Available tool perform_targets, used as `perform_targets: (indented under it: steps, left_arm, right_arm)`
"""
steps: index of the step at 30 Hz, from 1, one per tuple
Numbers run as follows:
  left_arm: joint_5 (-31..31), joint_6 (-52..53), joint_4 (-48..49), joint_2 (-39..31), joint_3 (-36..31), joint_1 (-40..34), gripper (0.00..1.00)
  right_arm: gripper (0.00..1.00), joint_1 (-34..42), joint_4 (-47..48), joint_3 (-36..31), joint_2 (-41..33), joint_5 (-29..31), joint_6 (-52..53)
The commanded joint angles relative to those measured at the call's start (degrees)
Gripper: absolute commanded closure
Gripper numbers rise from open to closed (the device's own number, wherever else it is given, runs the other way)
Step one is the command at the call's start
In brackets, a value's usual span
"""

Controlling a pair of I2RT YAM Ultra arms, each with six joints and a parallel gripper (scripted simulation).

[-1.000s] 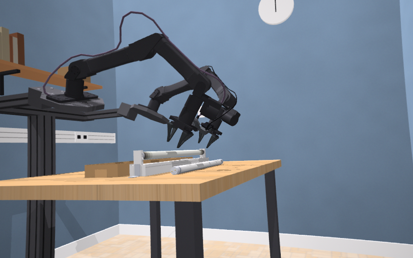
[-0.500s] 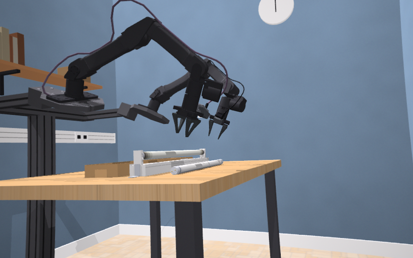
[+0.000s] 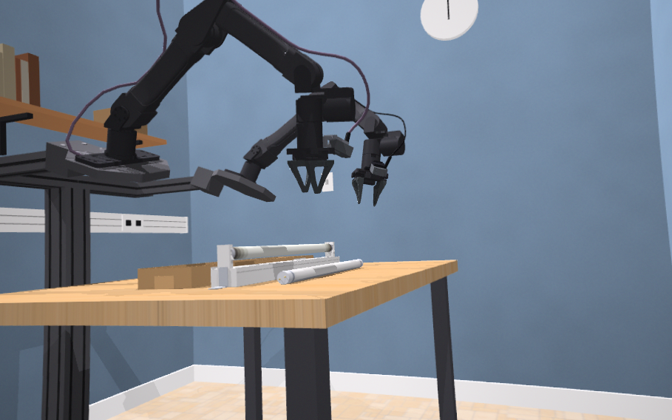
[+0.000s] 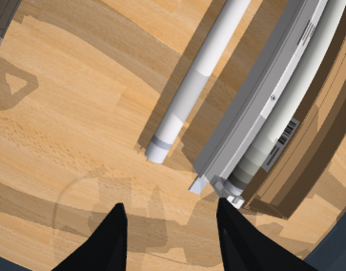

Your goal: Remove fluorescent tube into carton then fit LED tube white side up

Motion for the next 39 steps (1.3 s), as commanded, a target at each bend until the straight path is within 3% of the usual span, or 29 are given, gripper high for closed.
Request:
perform_targets:
  steps: [1,5,6,7,11,22,23,25,27,39]
  left_arm:
    - [1.81,-6.81,7.08,-7.35,-2.82,1.43,0.51]
    - [2.90,-12.65,11.62,-14.53,-6.43,2.59,0.51]
    - [2.03,-11.11,11.37,-9.97,-10.54,0.28,0.51]
    - [1.28,-10.54,12.63,-14.49,-9.27,1.12,0.51]
    - [1.56,-11.73,14.72,-16.83,-10.23,3.01,0.51]
    - [4.31,-25.98,27.56,-34.73,-19.78,6.47,0.51]
    - [3.59,-26.26,28.18,-32.93,-21.94,5.13,0.51]
    - [3.66,-27.71,30.75,-37.33,-23.21,6.70,0.51]
    - [3.66,-27.71,30.75,-37.33,-23.21,6.70,0.51]
    - [6.10,-43.90,46.63,-58.25,-37.32,10.62,0.51]
  right_arm:
    - [0.51,-0.75,6.74,-2.49,-7.72,-1.95,6.98]
    - [0.51,-1.74,9.87,-4.77,-14.10,-3.18,12.67]
    - [0.51,-0.06,11.13,-9.86,-10.27,-2.13,11.76]
    - [0.51,-0.67,12.29,-8.90,-14.92,-1.25,11.12]
    - [0.51,-1.62,14.74,-10.36,-17.11,-1.88,12.66]
    - [0.51,-4.57,25.54,-18.67,-33.59,-4.82,26.89]
    - [0.51,-3.58,27.87,-22.03,-32.75,-4.48,27.97]
    - [0.51,-4.52,30.47,-23.38,-36.79,-4.55,29.56]
    - [0.51,-4.52,30.47,-23.38,-36.79,-4.55,29.56]
    - [0.51,-7.79,46.66,-36.85,-57.72,-7.20,46.59]
